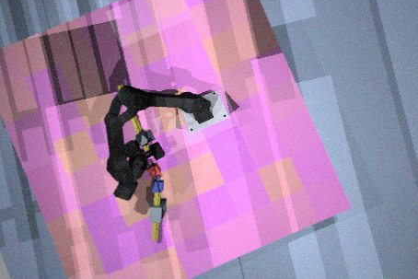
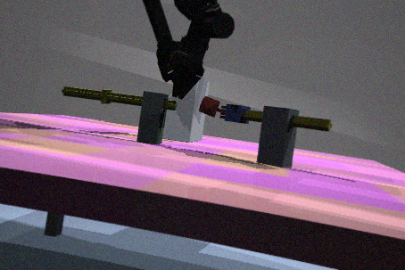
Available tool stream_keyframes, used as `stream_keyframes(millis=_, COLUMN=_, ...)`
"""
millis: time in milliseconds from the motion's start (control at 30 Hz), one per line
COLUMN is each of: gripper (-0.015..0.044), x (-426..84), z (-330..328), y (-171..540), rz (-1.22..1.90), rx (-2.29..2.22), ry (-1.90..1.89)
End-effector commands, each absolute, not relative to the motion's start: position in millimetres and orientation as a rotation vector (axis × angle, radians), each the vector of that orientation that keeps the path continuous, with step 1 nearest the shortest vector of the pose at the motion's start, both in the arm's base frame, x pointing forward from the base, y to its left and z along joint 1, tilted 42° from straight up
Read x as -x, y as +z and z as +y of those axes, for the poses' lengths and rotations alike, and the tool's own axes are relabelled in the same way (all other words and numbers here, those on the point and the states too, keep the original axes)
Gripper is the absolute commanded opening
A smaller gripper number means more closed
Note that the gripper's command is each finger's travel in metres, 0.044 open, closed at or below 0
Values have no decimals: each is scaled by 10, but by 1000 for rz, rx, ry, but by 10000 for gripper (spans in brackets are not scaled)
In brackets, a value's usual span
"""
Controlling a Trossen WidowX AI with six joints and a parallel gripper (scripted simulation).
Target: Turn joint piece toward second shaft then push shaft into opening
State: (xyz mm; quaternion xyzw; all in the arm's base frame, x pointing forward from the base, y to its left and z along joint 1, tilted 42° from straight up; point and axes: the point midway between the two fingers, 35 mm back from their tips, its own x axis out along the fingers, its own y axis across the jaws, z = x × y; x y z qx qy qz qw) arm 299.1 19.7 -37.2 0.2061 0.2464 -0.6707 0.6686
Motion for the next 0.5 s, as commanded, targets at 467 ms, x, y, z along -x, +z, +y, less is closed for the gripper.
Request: stream_keyframes(millis=467, gripper=440, x=-2938, z=440, y=-814, rz=560, rx=-454, ry=-1509)
